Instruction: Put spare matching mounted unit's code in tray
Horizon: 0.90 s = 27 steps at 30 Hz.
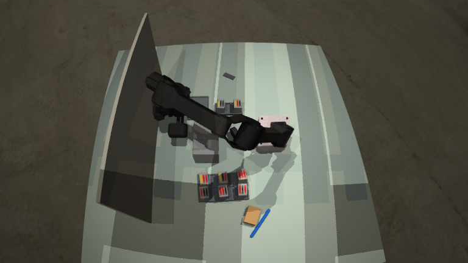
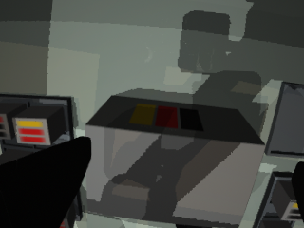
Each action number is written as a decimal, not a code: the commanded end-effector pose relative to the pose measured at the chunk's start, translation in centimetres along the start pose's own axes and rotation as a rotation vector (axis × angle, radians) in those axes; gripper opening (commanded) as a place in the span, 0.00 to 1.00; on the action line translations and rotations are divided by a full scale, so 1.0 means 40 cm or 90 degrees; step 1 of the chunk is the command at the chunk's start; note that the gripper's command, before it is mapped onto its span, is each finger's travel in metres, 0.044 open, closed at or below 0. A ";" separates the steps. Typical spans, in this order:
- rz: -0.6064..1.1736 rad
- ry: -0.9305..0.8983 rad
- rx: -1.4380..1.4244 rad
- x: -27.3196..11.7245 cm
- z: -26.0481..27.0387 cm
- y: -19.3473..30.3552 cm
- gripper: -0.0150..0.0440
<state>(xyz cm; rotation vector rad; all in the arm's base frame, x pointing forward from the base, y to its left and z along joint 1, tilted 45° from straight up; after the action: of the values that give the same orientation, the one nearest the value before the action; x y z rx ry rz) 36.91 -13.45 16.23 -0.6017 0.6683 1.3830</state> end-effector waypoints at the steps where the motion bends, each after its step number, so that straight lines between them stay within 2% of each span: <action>1: 0.000 -0.010 0.012 -0.001 0.000 -0.001 1.00; 15: 0.000 -0.009 0.021 -0.001 -0.007 0.002 1.00; 22: -0.003 0.017 0.347 0.011 -0.237 0.135 1.00; 27: -0.001 0.024 0.593 0.041 -0.371 0.274 1.00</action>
<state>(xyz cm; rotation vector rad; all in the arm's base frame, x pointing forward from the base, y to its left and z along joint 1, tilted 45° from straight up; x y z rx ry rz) 29.22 -20.59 8.06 -0.0948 1.0805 1.0553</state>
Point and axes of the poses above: the point midway between the two fingers, 35 mm back from their tips, its own x axis out along the fingers, its own z axis across the jaws, y = z × x, the point moved 7 cm from there along -x, back along the fingers, and after that the axes turned 4 degrees about x, right-handed, at the moved point
